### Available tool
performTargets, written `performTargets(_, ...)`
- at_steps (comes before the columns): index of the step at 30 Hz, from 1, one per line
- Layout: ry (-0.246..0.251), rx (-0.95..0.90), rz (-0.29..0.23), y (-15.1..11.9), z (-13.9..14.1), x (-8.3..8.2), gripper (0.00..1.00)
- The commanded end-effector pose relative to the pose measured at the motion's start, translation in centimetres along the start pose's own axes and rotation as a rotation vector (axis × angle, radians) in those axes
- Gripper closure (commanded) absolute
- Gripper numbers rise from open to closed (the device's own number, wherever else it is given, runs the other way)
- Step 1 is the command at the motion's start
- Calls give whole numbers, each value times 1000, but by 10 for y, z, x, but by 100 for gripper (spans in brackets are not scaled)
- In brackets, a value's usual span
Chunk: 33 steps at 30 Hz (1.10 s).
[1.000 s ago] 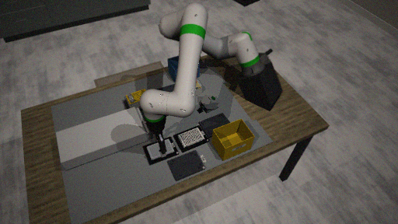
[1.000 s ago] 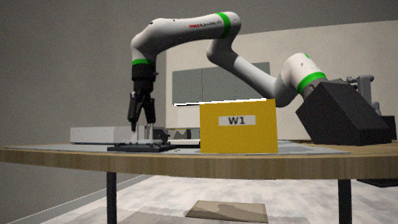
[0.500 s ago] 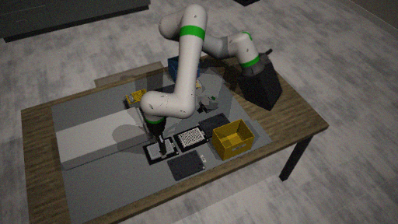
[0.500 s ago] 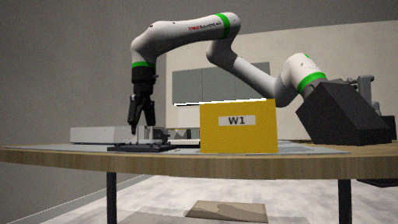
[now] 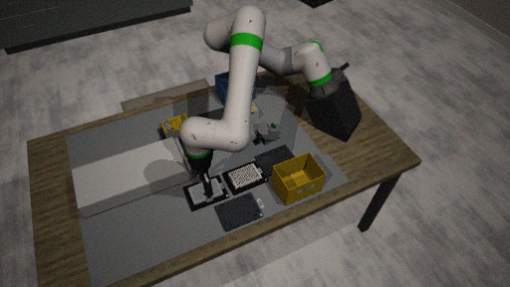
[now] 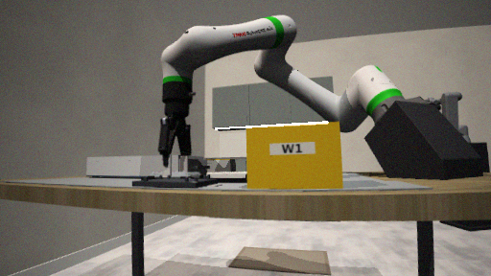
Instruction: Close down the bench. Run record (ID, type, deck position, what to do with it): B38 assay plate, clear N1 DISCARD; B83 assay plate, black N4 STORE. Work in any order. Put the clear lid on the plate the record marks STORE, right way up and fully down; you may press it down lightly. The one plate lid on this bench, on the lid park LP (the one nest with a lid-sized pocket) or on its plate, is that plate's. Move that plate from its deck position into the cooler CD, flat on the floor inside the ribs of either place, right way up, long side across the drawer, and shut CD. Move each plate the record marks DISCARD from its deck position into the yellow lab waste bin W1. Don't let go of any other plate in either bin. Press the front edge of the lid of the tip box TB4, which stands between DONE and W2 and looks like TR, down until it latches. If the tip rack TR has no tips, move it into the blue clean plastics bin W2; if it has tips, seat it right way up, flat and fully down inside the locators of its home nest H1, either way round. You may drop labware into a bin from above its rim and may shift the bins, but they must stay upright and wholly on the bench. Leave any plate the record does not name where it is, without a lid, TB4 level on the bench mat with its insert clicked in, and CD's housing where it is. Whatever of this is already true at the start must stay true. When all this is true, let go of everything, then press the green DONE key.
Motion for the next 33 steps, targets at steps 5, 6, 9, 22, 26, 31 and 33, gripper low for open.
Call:
performTargets(5,0,0,0,0,0,0,43)
performTargets(6,0,0,0,0,0,0,44)
performTargets(9,0,0,0,0,0,0,45)
performTargets(22,0,0,0,0,0,0,100)
performTargets(26,0,0,0,0,0,0,100)
performTargets(31,0,0,0,0,0,0,100)
performTargets(33,0,0,0,0,0,0,100)
Point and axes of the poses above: the point where the finger pads meet when closed, its own x axis out along the fingers, its own z axis across the jaws, y = z × x, the point moved 2 cm from there along -x, back along the fingers, and after that the axes turned 15 degrees about -x, right-handed, at the moved point
